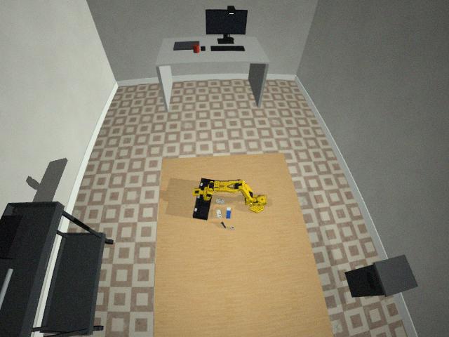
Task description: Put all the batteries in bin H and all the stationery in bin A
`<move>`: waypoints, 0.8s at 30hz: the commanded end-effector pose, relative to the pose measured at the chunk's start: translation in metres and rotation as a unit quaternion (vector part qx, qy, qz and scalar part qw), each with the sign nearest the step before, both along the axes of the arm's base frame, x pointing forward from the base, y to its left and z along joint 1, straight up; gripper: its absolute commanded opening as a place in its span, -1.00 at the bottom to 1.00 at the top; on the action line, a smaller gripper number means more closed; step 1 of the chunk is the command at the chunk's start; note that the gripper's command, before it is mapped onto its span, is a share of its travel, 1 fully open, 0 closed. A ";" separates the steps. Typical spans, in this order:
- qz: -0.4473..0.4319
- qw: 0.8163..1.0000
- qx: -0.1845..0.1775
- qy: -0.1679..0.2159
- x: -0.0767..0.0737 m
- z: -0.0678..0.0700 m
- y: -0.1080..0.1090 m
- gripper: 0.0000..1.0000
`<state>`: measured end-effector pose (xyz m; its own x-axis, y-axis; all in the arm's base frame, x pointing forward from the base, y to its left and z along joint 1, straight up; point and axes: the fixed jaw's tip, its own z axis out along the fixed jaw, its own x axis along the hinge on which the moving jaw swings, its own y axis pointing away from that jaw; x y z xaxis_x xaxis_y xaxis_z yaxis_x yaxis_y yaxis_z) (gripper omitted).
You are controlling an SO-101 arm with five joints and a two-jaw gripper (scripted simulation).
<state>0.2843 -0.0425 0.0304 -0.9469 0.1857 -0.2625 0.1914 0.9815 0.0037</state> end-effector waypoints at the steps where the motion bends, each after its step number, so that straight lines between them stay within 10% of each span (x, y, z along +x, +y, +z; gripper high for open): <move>1: 0.007 0.999 -0.008 -0.043 0.009 0.018 0.001 -1.00; 24: 0.007 0.999 -0.008 -0.043 0.009 0.011 0.001 -1.00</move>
